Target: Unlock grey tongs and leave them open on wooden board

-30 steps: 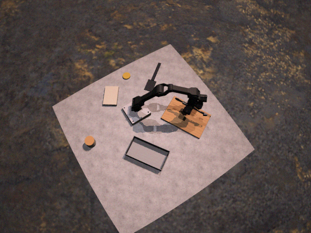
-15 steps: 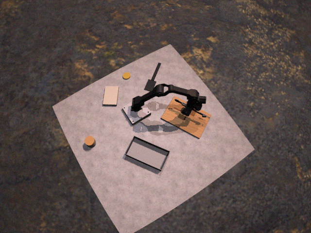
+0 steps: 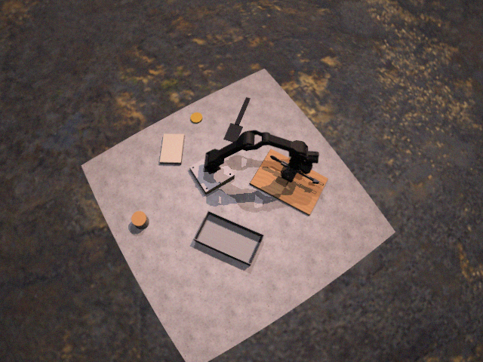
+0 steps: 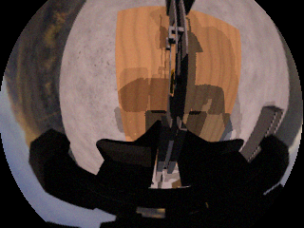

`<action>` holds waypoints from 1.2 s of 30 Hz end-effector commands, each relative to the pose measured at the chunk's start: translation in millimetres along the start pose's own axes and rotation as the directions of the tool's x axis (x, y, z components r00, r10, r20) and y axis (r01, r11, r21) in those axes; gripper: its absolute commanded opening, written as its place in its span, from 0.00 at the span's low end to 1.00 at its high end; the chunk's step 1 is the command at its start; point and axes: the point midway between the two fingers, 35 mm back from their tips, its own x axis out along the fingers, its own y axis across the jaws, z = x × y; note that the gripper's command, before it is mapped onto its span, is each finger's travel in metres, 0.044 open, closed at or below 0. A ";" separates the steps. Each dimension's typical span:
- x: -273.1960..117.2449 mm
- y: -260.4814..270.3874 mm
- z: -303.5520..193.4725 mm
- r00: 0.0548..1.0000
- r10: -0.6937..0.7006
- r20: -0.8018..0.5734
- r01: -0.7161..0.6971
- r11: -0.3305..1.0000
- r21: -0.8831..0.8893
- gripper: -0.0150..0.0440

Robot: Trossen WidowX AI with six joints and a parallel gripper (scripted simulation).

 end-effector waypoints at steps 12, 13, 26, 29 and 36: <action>-0.2 0.0 0.0 1.000 0.000 0.000 0.000 1.000 0.000 0.58; -0.2 0.0 0.0 1.000 0.000 0.000 0.000 1.000 0.000 0.62; -6.0 -7.3 2.2 1.000 0.000 0.000 0.000 1.000 0.000 1.00; -25.4 -32.8 7.5 1.000 0.001 0.001 -0.001 1.000 0.007 1.00; -94.5 -125.6 7.2 1.000 -0.008 0.003 0.008 1.000 -0.003 1.00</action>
